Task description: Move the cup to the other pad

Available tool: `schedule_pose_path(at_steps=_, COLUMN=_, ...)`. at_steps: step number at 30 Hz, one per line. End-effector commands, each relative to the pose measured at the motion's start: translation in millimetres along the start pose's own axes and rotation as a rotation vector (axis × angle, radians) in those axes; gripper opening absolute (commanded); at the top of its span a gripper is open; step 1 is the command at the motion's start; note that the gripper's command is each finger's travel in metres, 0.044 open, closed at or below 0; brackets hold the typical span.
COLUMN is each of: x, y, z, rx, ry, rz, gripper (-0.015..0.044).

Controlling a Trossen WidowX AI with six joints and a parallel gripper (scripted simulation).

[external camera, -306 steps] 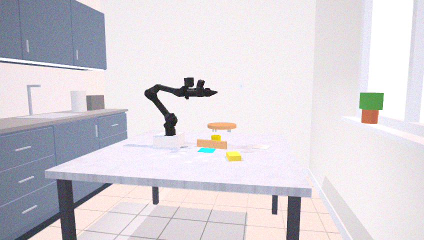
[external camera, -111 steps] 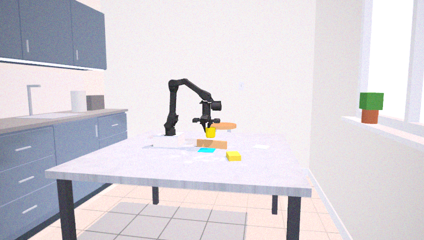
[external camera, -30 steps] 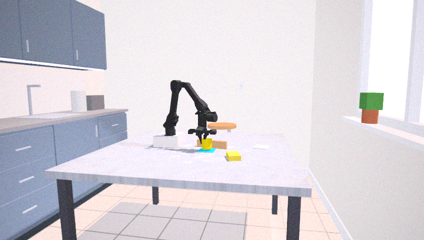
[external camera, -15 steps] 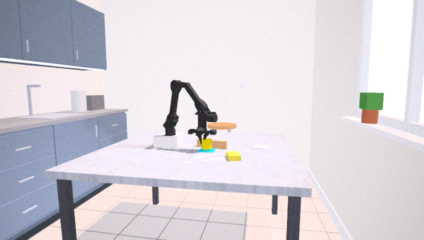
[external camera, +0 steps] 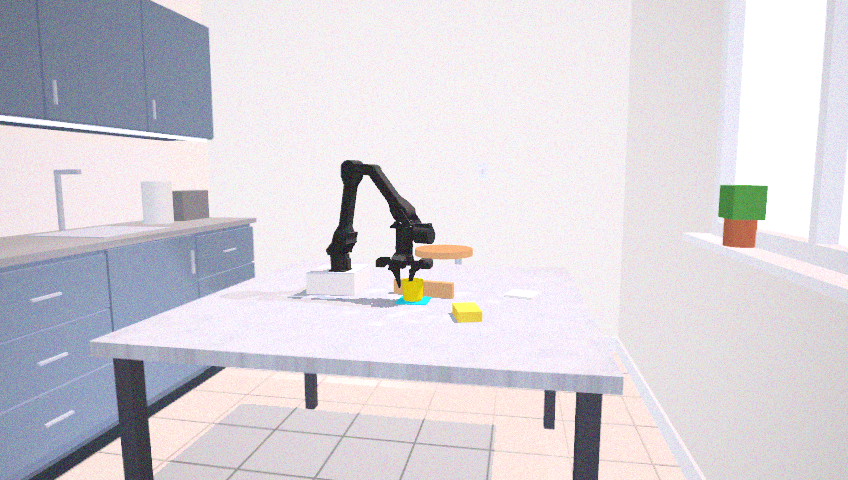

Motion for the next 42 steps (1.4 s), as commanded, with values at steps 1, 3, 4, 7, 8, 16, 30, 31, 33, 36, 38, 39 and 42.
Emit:
schedule_pose_path(at_steps=1, x=2, y=0, z=8, rx=-0.001, ry=-0.012, rz=0.001, gripper=0.0147)
schedule_pose_path(at_steps=3, x=2, y=0, z=12, rx=-0.001, ry=-0.012, rz=0.001, gripper=0.0147)
schedule_pose_path(at_steps=4, x=2, y=0, z=14, rx=-0.001, ry=-0.012, rz=0.001, gripper=0.0147)
schedule_pose_path(at_steps=7, x=2, y=0, z=19, rx=-0.002, ry=-0.011, rz=0.001, gripper=0.0147)
schedule_pose_path(at_steps=8, x=2, y=0, z=21, rx=-0.002, ry=-0.011, rz=0.001, gripper=0.0147)
schedule_pose_path(at_steps=16, x=1, y=1, z=35, rx=-0.003, ry=-0.01, rz=0.002, gripper=0.0147)
schedule_pose_path(at_steps=30, x=-4, y=2, z=45, rx=0.0, ry=0.001, rz=0.006, gripper=0.0173)
schedule_pose_path(at_steps=31, x=-4, y=2, z=45, rx=0.0, ry=0.001, rz=0.006, gripper=0.0199)
schedule_pose_path(at_steps=33, x=-4, y=2, z=45, rx=0.0, ry=0.001, rz=0.006, gripper=0.0252)
schedule_pose_path(at_steps=36, x=-4, y=2, z=45, rx=0.0, ry=0.001, rz=0.006, gripper=0.033)
schedule_pose_path(at_steps=38, x=-3, y=2, z=46, rx=0.0, ry=0.001, rz=0.006, gripper=0.0383)
schedule_pose_path(at_steps=39, x=-3, y=2, z=48, rx=0.0, ry=0.001, rz=0.006, gripper=0.0409)
schedule_pose_path(at_steps=42, x=-3, y=2, z=55, rx=-0.001, ry=-0.001, rz=0.006, gripper=0.044)
Point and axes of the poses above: the point midway between the two fingers, 35 mm back from their tips, its own z axis back along the fingers, its own x axis across the jaws, y = z × x, the point moved 9 cm from there along z, back along the fingers, and after that the axes turned 15 degrees about -z, right-handed, at the moved point
